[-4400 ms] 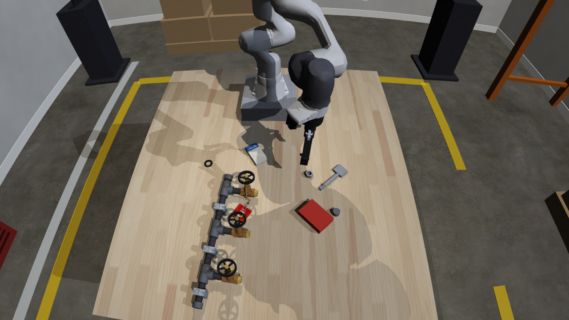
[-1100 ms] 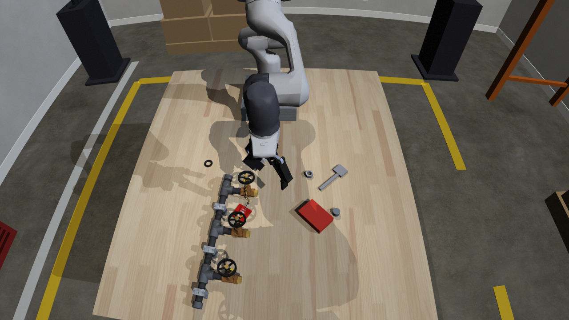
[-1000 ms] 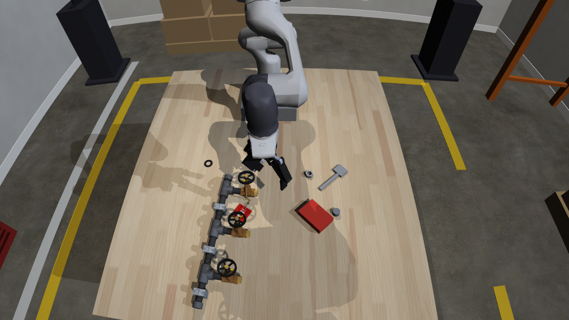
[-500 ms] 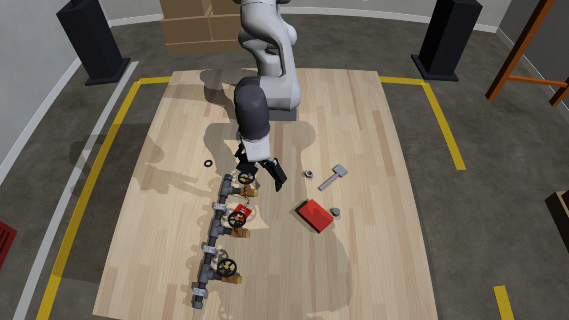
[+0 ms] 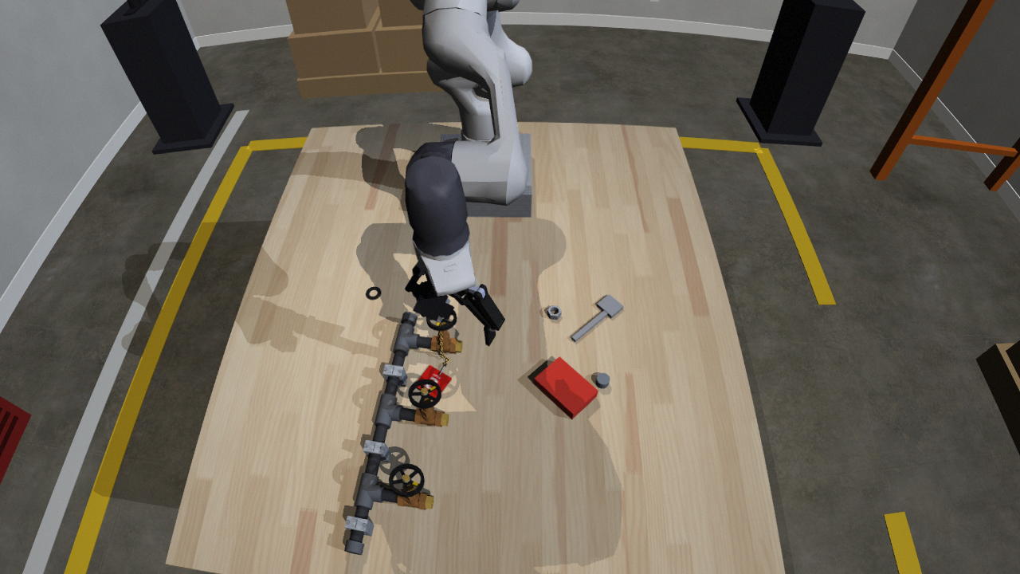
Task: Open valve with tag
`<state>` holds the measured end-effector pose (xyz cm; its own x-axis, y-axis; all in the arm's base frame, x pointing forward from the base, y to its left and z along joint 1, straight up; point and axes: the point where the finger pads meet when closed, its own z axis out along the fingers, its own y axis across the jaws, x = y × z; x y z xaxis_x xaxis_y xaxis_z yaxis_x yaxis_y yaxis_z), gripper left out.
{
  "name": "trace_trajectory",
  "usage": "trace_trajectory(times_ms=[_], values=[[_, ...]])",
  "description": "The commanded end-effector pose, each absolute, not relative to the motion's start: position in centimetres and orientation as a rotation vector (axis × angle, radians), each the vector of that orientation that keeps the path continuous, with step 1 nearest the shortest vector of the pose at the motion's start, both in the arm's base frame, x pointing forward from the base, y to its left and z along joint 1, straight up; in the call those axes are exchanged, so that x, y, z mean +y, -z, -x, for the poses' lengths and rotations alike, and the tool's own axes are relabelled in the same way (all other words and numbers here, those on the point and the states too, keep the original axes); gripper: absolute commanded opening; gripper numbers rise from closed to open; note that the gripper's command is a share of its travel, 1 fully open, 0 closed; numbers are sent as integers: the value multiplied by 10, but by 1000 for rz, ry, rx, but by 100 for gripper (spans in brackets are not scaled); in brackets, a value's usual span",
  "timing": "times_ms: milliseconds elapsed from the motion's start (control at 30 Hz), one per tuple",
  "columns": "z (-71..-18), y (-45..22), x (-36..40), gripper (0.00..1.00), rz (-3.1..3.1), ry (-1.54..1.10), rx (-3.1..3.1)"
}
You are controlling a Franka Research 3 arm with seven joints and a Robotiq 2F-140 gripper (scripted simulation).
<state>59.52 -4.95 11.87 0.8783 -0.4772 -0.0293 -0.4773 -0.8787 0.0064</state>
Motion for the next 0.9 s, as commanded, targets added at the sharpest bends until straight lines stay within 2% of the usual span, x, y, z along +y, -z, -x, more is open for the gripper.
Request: trace_trajectory(times_ms=[0,567,867], values=[[-597,-118,-52,100,3070,-43,636],[-608,-116,-82,100,3112,-21,391],[-619,-113,-123,100,3145,5,72]])
